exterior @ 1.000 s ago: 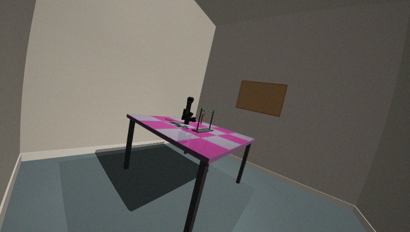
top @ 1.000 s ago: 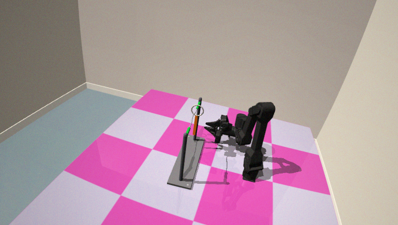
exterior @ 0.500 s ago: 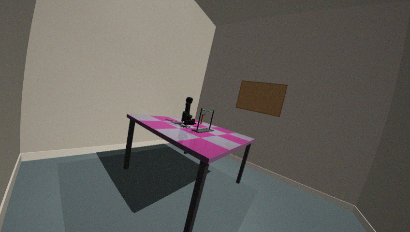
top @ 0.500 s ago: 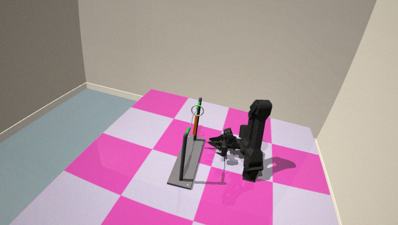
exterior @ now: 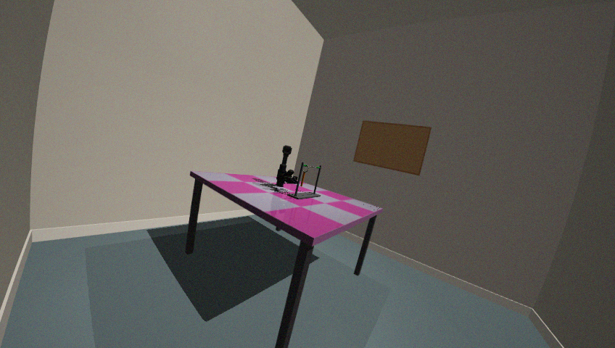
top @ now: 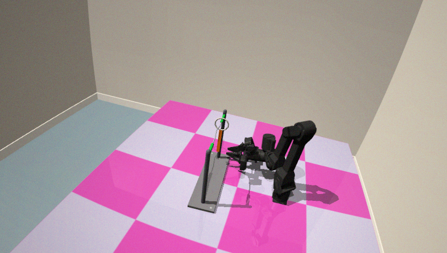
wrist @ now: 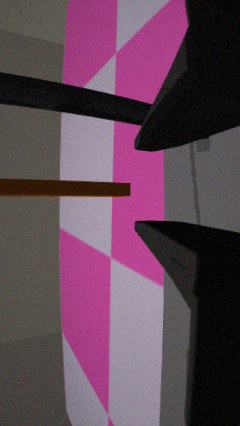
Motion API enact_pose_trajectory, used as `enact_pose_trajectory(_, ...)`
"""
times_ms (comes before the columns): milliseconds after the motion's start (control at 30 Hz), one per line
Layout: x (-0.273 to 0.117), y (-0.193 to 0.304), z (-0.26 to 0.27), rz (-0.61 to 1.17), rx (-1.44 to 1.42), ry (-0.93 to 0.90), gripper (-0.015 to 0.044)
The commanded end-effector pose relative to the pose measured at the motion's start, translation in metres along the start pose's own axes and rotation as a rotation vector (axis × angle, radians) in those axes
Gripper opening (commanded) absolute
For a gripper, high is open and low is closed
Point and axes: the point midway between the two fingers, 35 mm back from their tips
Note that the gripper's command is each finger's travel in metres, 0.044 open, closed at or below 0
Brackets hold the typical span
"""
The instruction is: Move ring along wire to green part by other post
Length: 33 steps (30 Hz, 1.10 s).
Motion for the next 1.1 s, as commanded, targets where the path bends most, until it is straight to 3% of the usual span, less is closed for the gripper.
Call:
enact_pose_trajectory(0,0.005,-0.008,0.0,-0.006,-0.013,0.01,0.016)
enact_pose_trajectory(1067,0.048,-0.01,-0.005,-0.008,-0.014,0.01,0.016)
Point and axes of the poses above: the point midway between the two fingers, 35 mm back from their tips, its own x axis out along the fingers, its own z axis across the jaws, y = z × x, and after that the axes turned 9 degrees about -x, right-handed
